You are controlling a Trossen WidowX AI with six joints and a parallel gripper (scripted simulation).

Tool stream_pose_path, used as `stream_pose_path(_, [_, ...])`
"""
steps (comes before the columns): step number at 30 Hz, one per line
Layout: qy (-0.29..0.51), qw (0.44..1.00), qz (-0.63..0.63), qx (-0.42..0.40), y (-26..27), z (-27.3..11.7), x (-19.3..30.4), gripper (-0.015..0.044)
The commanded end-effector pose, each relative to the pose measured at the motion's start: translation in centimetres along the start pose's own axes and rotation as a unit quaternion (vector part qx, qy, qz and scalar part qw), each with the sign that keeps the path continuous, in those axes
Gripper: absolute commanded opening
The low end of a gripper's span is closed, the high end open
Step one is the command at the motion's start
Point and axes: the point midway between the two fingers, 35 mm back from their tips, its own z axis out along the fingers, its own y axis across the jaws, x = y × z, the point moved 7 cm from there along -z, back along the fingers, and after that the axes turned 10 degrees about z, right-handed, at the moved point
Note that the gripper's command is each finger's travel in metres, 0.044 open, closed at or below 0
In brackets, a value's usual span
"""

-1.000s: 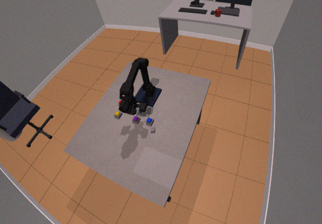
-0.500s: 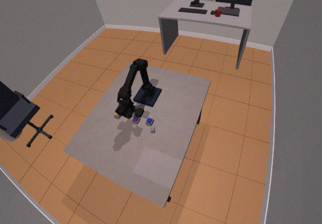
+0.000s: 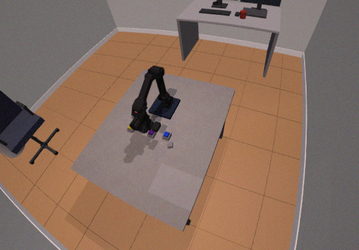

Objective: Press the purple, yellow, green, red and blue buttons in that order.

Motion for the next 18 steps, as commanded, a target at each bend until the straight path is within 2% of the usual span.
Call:
stream_pose_path(1, [0.001, 1.0, 0.002, -0.002, 0.0, 0.3, 0.0, 0.002])
stream_pose_path(18, [0.001, 1.0, 0.002, -0.002, 0.0, 3.1, 0.0, 0.002])
